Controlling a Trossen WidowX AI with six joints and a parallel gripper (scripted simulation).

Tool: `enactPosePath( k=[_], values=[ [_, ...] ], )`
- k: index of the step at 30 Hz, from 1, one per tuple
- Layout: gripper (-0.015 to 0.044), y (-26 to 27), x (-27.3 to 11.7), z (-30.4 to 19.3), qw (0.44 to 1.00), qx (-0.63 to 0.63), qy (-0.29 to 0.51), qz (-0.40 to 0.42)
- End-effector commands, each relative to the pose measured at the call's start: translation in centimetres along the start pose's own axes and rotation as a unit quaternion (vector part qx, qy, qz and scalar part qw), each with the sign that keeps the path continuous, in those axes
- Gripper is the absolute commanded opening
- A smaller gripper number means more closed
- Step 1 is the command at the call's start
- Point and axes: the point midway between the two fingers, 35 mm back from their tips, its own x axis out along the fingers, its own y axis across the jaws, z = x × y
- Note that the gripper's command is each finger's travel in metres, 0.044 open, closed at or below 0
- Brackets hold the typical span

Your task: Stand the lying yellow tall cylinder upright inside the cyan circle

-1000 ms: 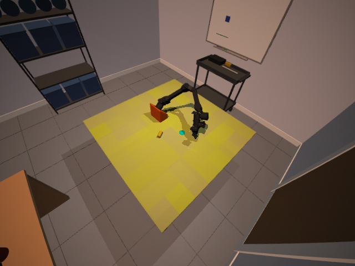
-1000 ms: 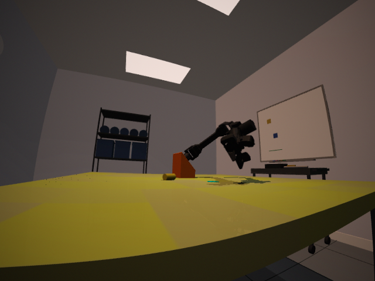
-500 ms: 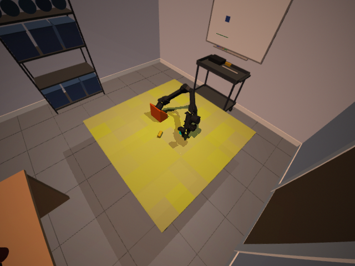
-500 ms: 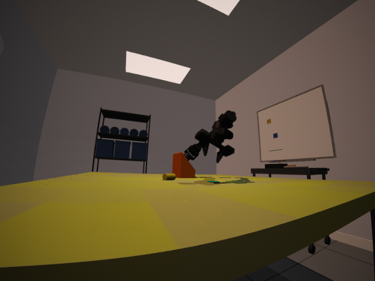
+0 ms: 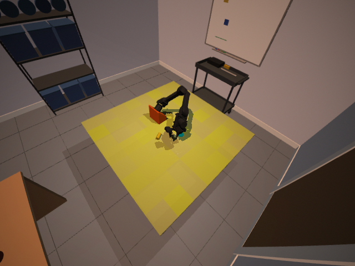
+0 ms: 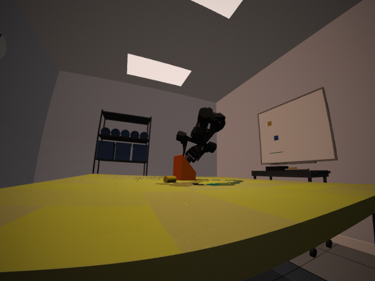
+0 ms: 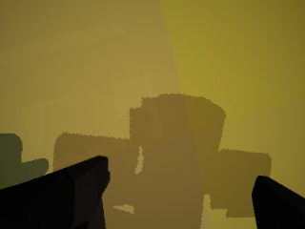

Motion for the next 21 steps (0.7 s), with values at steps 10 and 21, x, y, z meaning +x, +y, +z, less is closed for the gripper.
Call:
enactPosePath(
  k=[10, 21],
  values=[
    [0.0309, -6.0, 0.2, -4.1, 0.986, 0.146, 0.069, 0.029],
    [0.0309, -9.8, 0.1, -8.0, 0.955, 0.262, 0.122, 0.064]
  ],
)
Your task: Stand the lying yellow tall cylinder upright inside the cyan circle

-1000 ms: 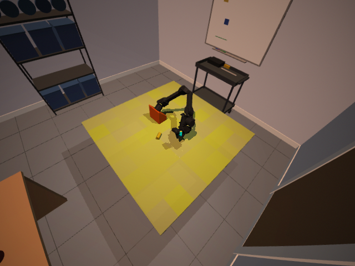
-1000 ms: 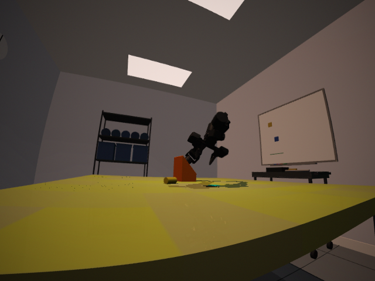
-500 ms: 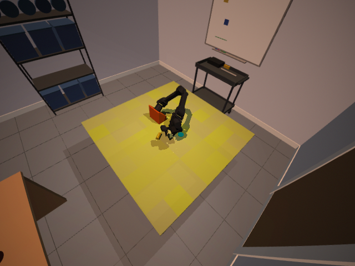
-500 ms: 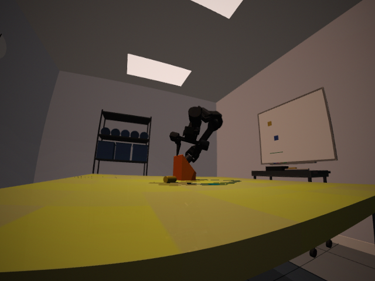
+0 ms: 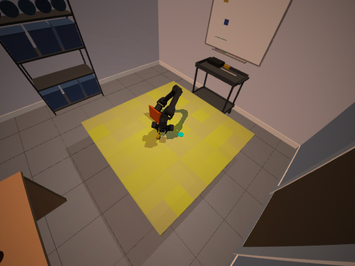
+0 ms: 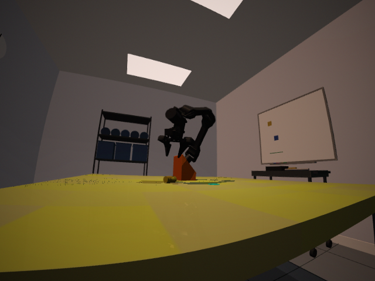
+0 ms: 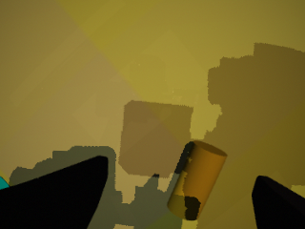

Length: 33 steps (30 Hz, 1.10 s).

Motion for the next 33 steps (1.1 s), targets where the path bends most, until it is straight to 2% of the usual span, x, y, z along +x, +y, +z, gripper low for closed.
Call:
enactPosePath(
  k=[1, 9, 15, 26, 30, 33],
  values=[
    [0.0309, -1.7, 0.2, -0.9, 0.999, 0.045, 0.025, 0.017],
    [0.0309, -4.4, 0.2, -2.5, 0.99, 0.119, 0.065, 0.047],
    [0.0309, -4.6, 0.4, -2.6, 0.988, 0.127, 0.069, 0.05],
    [0.0309, -3.2, 10.6, -3.9, 0.988, 0.126, 0.07, 0.052],
    [0.0309, -3.2, 11.1, -4.1, 0.988, 0.126, 0.07, 0.052],
    [0.0231, -3.2, 11.1, -4.1, 0.988, 0.126, 0.07, 0.052]
  ],
)
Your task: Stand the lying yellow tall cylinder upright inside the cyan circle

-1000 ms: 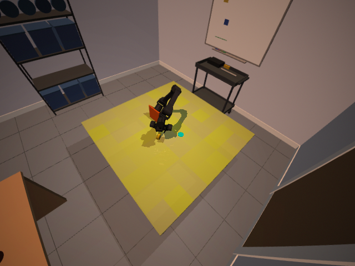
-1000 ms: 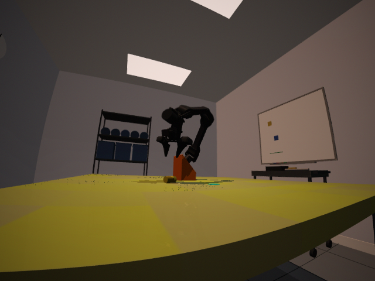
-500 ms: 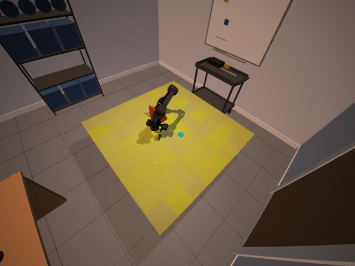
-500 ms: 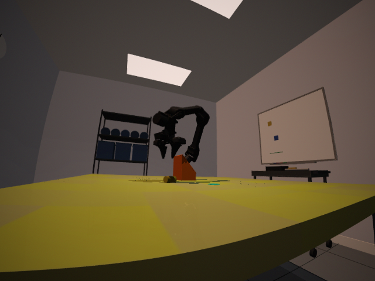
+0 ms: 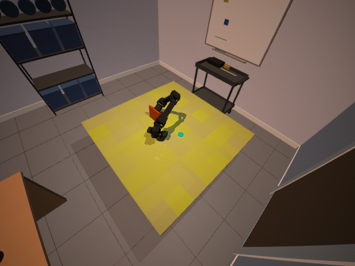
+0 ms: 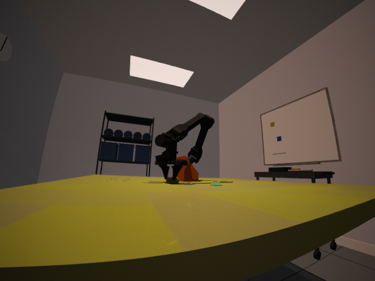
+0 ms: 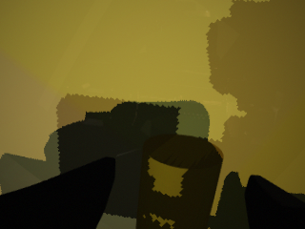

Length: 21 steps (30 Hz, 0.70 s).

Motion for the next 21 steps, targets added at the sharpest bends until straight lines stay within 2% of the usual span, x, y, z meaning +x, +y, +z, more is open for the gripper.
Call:
enactPosePath(
  k=[1, 5, 10, 21],
  values=[
    [0.0204, 0.0, 0.4, -0.1, 1.0, 0.002, 0.0, 0.003],
    [0.0105, 0.0, 0.4, -0.1, 1.0, 0.002, 0.0, 0.003],
    [0.0105, 0.0, 0.2, -0.1, 1.0, 0.002, 0.0, 0.003],
    [0.0105, 0.2, -3.0, 0.4, 1.0, 0.002, -0.002, 0.002]
  ],
)
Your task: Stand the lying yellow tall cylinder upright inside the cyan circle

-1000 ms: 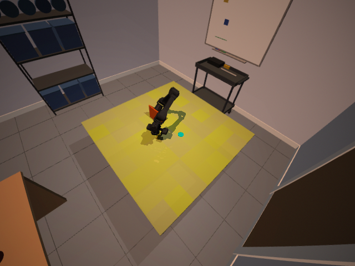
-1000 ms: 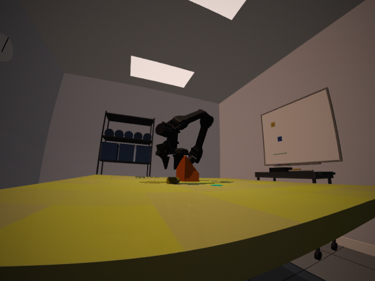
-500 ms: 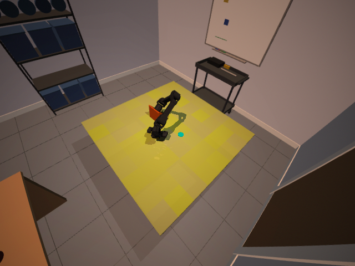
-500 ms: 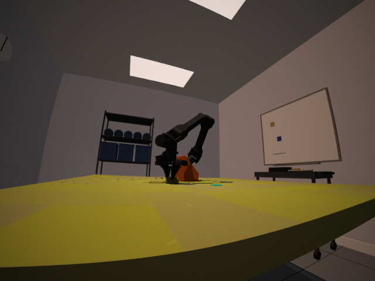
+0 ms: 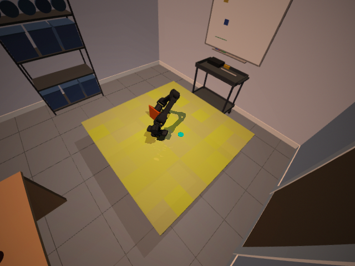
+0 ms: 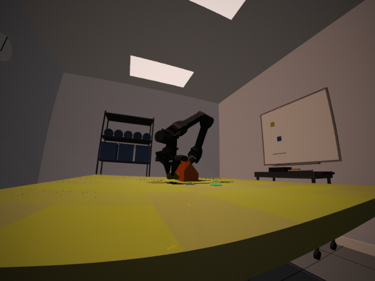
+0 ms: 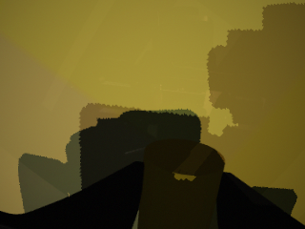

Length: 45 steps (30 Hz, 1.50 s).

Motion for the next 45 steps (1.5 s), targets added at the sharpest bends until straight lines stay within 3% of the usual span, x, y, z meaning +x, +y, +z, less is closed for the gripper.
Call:
enactPosePath(
  k=[1, 24, 45],
  values=[
    [0.0105, 0.1, -1.3, 0.3, 1.0, -0.003, -0.004, -0.002],
    [0.0105, -0.1, -8.6, -0.1, 1.0, -0.003, -0.003, -0.002],
    [0.0105, 4.6, -9.8, -1.7, 0.997, -0.074, -0.01, -0.006]
  ],
)
